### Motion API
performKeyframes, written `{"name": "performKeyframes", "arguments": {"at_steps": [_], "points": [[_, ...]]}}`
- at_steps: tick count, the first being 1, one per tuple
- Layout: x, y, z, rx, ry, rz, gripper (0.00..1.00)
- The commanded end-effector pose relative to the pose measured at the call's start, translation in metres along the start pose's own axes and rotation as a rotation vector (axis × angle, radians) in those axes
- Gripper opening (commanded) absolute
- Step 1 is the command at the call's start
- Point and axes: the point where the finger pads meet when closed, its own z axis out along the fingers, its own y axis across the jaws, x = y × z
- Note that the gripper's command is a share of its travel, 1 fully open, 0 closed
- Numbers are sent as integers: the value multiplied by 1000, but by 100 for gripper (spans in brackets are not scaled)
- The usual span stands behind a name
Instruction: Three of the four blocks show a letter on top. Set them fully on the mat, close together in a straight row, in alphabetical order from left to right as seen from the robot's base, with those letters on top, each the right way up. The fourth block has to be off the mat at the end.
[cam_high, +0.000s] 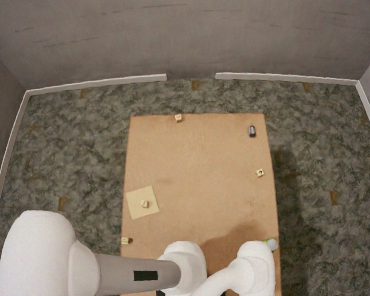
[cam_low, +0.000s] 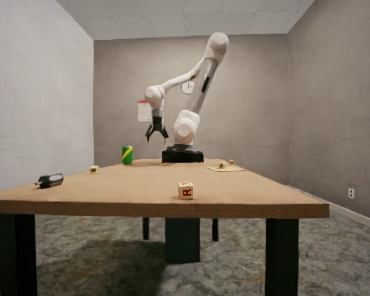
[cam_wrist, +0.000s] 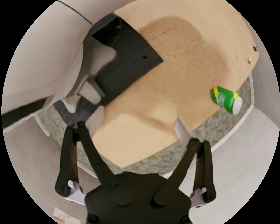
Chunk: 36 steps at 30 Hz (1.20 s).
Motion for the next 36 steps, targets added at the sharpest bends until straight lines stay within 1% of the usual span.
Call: {"name": "performKeyframes", "arguments": {"at_steps": [1,18,23,28,32,34,36], "points": [[0,0,0,-1,0,0,100],[0,0,0,-1,0,0,100],[0,5,-4,3,1,6,100],[0,20,-13,6,-3,23,100],[3,45,-28,10,-10,51,100],[3,45,-28,10,-10,51,100],[7,63,-38,12,-14,71,100]]}}
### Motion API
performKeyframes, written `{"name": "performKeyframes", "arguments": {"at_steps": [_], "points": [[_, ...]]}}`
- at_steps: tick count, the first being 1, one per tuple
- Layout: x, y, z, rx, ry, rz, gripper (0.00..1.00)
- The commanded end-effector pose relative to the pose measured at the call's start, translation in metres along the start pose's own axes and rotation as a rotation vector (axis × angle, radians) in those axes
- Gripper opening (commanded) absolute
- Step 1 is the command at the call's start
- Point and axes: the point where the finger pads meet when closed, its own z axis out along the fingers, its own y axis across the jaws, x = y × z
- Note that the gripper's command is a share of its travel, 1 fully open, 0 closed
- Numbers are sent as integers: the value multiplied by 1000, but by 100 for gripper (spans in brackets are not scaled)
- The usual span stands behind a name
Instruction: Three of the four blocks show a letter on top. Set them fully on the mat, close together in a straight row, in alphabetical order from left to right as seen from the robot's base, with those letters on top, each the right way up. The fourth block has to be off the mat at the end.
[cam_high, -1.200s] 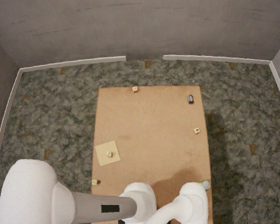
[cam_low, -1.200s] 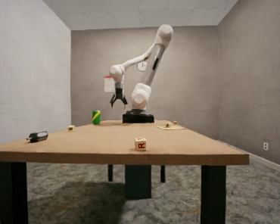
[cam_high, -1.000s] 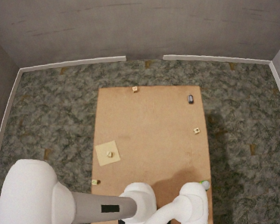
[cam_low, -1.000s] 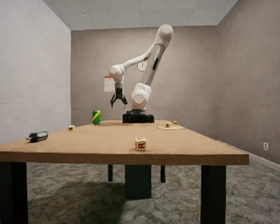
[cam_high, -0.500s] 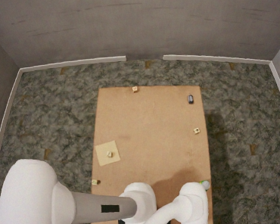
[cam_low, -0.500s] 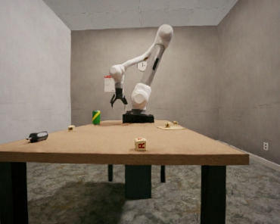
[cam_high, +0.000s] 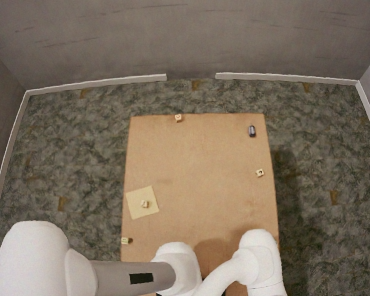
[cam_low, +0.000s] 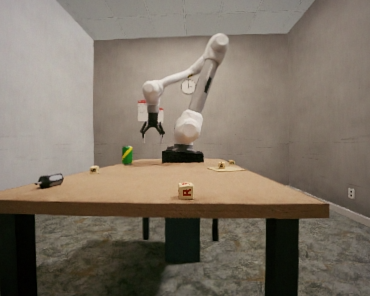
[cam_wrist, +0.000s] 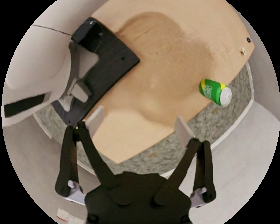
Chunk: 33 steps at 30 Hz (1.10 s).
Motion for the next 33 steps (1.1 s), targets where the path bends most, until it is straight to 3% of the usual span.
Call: {"name": "performKeyframes", "arguments": {"at_steps": [1,7,13,15,17,19,21,23,26,28,30,32,33], "points": [[9,31,-18,12,-9,36,100],[43,91,-52,14,-24,106,100],[81,133,-75,13,-34,159,100],[81,133,-75,13,-34,159,100],[113,158,-90,11,-41,194,100],[115,159,-91,10,-41,197,100],[149,180,-105,8,-47,230,100],[157,184,-107,7,-48,237,100],[201,203,-123,2,-54,276,100],[205,204,-124,2,-54,280,100],[244,215,-135,-2,-58,311,100],[244,215,-135,-2,-58,311,100],[273,221,-143,-6,-60,333,100]]}}
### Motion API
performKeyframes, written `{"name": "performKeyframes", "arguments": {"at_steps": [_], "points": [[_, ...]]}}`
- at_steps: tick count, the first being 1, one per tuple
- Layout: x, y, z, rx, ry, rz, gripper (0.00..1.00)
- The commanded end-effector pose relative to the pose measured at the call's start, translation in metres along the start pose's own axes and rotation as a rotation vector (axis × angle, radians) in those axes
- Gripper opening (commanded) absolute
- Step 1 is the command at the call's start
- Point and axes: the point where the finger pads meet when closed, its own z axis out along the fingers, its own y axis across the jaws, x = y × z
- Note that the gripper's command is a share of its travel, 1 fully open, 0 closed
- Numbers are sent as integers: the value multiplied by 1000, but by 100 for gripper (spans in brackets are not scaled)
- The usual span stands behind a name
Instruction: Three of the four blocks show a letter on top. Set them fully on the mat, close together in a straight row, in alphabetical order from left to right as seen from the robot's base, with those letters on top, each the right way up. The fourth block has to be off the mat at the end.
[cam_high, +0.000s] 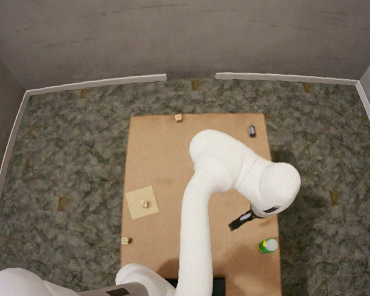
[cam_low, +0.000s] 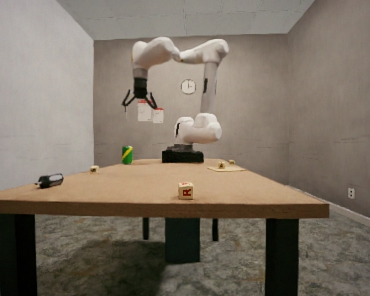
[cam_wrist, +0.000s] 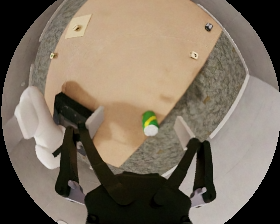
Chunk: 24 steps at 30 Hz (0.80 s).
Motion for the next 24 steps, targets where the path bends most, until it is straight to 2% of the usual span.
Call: {"name": "performKeyframes", "arguments": {"at_steps": [1,4,5,6,9,10,11,14,16,17,24], "points": [[57,-2,-18,-4,-27,47,100],[92,-9,-28,-8,-29,74,100],[92,-9,-28,-8,-29,74,100],[118,-16,-35,-12,-30,93,100],[152,-29,-45,-16,-30,119,100],[152,-29,-45,-16,-30,119,100],[175,-39,-51,-19,-31,136,100],[208,-56,-60,-23,-30,162,100],[208,-56,-60,-23,-30,162,100],[237,-74,-68,-26,-30,185,100],[307,-129,-87,-35,-26,243,100]]}}
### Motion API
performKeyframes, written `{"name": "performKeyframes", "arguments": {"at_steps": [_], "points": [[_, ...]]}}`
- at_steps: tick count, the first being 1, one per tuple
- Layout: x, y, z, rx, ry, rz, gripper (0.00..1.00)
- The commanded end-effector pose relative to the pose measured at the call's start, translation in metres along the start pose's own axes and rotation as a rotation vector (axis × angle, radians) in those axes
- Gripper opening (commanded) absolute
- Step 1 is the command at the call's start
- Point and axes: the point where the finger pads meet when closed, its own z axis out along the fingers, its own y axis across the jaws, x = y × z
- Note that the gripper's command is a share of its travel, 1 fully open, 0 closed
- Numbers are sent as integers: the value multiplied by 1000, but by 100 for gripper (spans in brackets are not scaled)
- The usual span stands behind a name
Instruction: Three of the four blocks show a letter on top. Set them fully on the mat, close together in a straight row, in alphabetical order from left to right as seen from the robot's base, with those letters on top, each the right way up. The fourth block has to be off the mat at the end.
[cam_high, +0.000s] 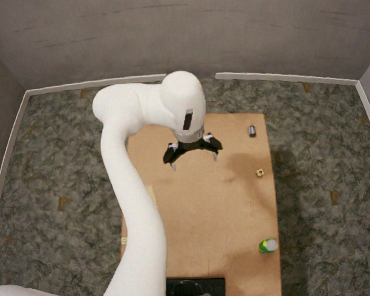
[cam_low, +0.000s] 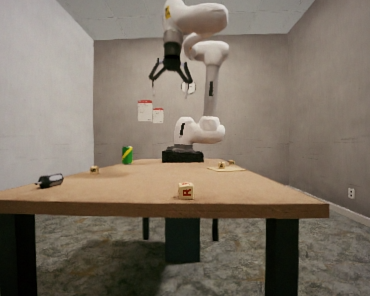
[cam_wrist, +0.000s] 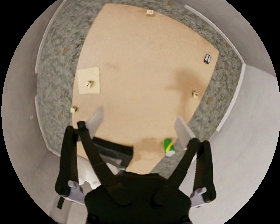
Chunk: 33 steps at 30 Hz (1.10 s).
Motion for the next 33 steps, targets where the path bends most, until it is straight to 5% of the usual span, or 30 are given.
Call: {"name": "performKeyframes", "arguments": {"at_steps": [1,6,9,10,14,24,26,33], "points": [[38,-44,-14,-16,-13,41,100],[71,-101,-28,-21,-9,83,100],[73,-105,-29,-21,-9,85,100],[76,-141,-11,3,26,42,100],[62,-181,20,28,60,-37,100],[18,-274,95,85,156,-213,100],[18,-274,95,85,156,-213,100],[-40,-338,155,120,239,-344,100]]}}
